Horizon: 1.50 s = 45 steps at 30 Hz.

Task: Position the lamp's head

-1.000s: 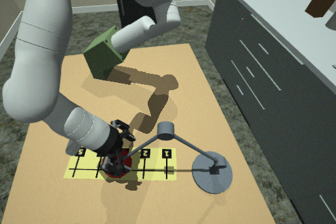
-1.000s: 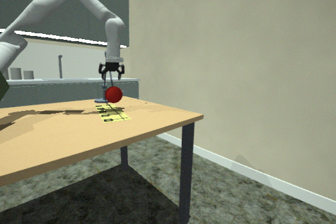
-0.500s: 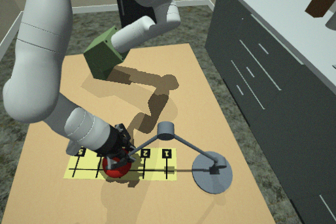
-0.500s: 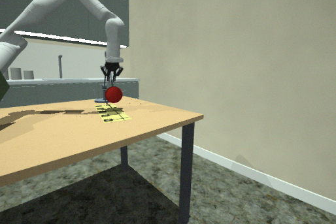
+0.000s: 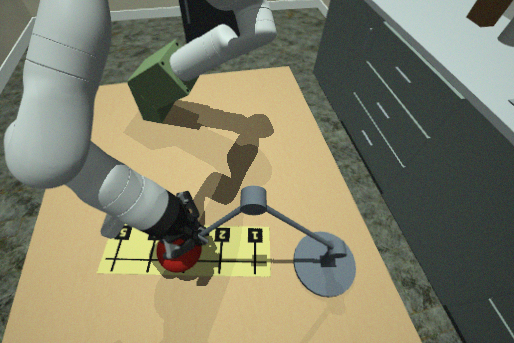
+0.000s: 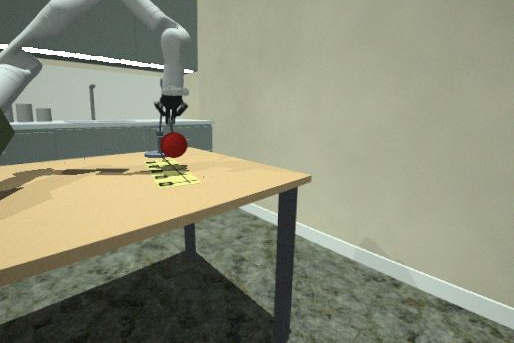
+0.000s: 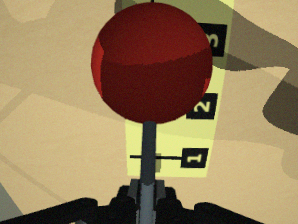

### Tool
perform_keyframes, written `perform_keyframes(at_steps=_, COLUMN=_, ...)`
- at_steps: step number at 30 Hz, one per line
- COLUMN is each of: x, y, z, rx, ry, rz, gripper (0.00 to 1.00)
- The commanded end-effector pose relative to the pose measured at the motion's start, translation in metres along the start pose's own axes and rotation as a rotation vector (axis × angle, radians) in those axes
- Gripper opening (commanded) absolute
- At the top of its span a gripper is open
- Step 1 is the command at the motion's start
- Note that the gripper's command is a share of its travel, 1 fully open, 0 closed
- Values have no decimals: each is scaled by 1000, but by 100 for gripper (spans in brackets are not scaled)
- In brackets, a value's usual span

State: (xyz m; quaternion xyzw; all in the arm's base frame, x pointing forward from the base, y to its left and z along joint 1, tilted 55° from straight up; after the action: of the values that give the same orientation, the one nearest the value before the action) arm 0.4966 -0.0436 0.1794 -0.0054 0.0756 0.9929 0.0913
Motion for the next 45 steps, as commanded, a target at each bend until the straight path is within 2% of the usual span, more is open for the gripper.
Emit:
perform_keyframes(at_steps=1, x=0, y=1, z=0, rx=1, ry=1, rz=-2, gripper=0)
perform_keyframes(at_steps=6, x=0, y=1, z=0, rx=1, ry=1, rz=-2, gripper=0)
perform_keyframes(at_steps=38, x=-12, y=22, z=-71, rx=1, ry=4, rz=2, gripper=0)
perform_keyframes(at_steps=45, x=-12, y=23, z=-73, rx=1, ry=4, rz=2, gripper=0)
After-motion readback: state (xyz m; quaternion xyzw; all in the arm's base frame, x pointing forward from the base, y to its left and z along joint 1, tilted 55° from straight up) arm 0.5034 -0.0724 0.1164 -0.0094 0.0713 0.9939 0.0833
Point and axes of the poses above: the point where the finger pads meet when closed, its own y axis back along the fingers, its own x axis across the jaws, z = x × y, the point moved 6 cm from there along y, back along the fingers, and after that the axes turned 8 degrees about -y, right-handed, at the moved point
